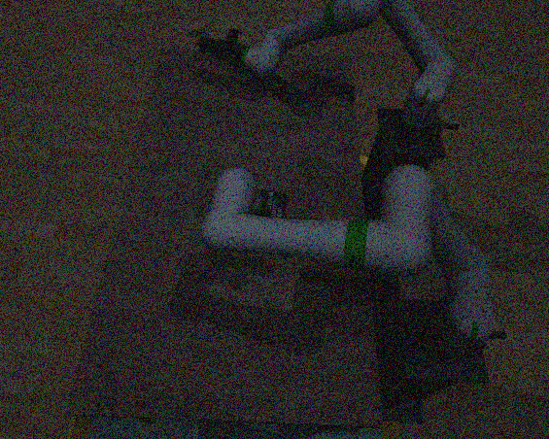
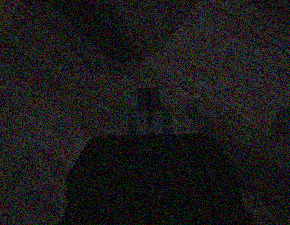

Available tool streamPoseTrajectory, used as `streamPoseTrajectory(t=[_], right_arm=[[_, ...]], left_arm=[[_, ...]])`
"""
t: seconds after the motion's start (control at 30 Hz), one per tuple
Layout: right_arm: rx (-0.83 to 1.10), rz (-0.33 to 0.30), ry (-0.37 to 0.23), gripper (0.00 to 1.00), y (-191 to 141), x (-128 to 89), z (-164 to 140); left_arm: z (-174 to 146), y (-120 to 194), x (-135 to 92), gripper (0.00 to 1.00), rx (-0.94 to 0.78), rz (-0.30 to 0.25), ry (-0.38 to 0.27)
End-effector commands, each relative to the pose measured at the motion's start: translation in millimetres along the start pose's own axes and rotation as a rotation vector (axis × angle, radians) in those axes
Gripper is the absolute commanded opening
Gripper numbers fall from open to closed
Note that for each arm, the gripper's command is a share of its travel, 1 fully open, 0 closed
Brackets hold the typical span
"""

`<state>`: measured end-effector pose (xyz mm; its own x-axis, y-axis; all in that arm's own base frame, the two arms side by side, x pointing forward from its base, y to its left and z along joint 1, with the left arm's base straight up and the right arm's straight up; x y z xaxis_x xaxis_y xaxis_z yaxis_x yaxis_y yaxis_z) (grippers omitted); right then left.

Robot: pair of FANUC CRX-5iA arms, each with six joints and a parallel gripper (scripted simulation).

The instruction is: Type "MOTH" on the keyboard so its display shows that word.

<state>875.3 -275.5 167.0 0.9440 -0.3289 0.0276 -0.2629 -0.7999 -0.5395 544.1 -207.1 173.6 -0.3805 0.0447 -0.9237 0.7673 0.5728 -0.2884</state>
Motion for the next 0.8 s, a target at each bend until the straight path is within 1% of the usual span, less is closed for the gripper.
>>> streamPoseTrajectory(t=[0.0,0.13,0.3,0.37,0.4,0.5,0.63,0.77], right_arm=[[-0.047,-0.032,0.010,1.00,-3.5,-3.3,-12.0],[-0.127,-0.080,0.021,1.00,-7.1,-10.1,-27.7],[-0.257,-0.157,0.036,1.00,-11.4,-23.2,-50.4],[-0.257,-0.157,0.036,1.00,-11.4,-23.2,-50.4],[-0.286,-0.174,0.039,1.00,-12.1,-26.6,-55.1],[-0.384,-0.230,0.046,1.00,-13.3,-38.3,-69.4],[-0.515,-0.303,0.050,1.00,-12.6,-56.2,-86.0],[-0.633,-0.367,0.049,1.00,-9.3,-73.9,-98.7]], left_arm=[[13.3,-9.0,2.7,0.00,-0.120,0.094,-0.041],[25.6,-16.9,4.8,0.00,-0.219,0.163,-0.090],[41.3,-27.4,6.3,0.00,-0.337,0.239,-0.166],[41.3,-27.4,6.3,0.00,-0.337,0.239,-0.166],[50.4,-33.9,6.6,0.00,-0.403,0.276,-0.216],[57.6,-39.2,6.4,0.00,-0.452,0.302,-0.259],[70.4,-49.2,5.5,0.00,-0.536,0.340,-0.341],[82.7,-59.9,3.7,0.00,-0.613,0.366,-0.428]])
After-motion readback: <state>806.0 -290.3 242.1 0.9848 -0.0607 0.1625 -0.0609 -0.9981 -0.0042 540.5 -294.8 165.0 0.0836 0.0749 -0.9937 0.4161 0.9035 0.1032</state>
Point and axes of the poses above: on each arm, the point where the finger pads meet when closed, its own x axis out along the fingers, its own y axis across the jaws, z = x × y, the point moved 7 cm from there along -x, back along the fingers
